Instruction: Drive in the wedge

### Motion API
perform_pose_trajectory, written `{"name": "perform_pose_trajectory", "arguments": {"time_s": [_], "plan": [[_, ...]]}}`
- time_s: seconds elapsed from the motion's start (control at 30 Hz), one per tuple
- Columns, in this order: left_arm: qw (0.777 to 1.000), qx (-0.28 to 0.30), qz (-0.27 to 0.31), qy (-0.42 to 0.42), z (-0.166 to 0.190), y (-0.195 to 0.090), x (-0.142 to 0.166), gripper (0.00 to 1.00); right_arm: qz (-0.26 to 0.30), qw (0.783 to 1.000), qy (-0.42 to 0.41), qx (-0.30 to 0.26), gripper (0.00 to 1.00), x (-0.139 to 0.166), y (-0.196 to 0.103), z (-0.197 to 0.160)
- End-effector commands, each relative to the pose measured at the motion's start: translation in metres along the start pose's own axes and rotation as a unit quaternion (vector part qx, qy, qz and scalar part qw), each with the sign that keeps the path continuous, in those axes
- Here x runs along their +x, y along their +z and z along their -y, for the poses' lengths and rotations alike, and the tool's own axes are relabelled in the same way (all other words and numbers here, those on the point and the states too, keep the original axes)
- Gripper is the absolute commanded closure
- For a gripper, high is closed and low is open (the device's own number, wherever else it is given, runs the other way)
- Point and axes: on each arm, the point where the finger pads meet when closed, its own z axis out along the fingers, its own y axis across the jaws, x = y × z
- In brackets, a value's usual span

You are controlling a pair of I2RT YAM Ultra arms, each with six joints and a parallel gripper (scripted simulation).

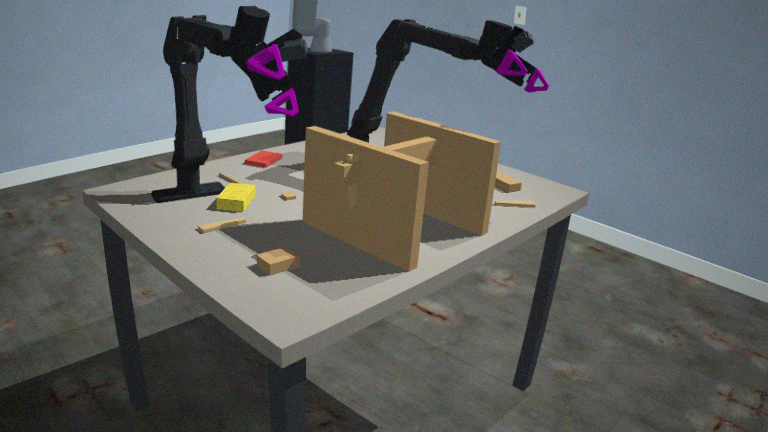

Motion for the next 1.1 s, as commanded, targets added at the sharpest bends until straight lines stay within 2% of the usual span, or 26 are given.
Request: {"name": "perform_pose_trajectory", "arguments": {"time_s": [0.0,0.23,0.33,0.5,0.8,0.87,1.07], "plan": [[0.999,0.002,0.025,0.041,0.036,-0.016,-0.012,0.00,0.017,0.997,0.071,0.032,0.00,-0.002,-0.016,0.018],[0.996,0.001,0.037,0.080,0.078,-0.042,-0.008,0.00,0.031,0.984,0.165,0.059,0.00,0.004,-0.032,0.031],[0.996,-0.001,0.040,0.085,0.082,-0.047,-0.008,0.00,0.035,0.982,0.178,0.061,0.00,0.004,-0.034,0.032],[0.994,-0.003,0.028,0.108,0.107,-0.067,0.011,0.00,0.046,0.965,0.247,0.080,0.00,0.011,-0.047,0.041],[0.985,-0.002,0.062,0.160,0.149,-0.115,0.020,0.00,0.080,0.918,0.372,0.110,0.00,0.019,-0.071,0.055],[0.985,-0.002,0.062,0.160,0.149,-0.115,0.020,0.00,0.080,0.918,0.372,0.110,0.00,0.019,-0.071,0.055],[0.980,-0.007,0.055,0.192,0.164,-0.148,0.046,0.00,0.107,0.875,0.456,0.127,0.00,0.026,-0.089,0.063]]}}
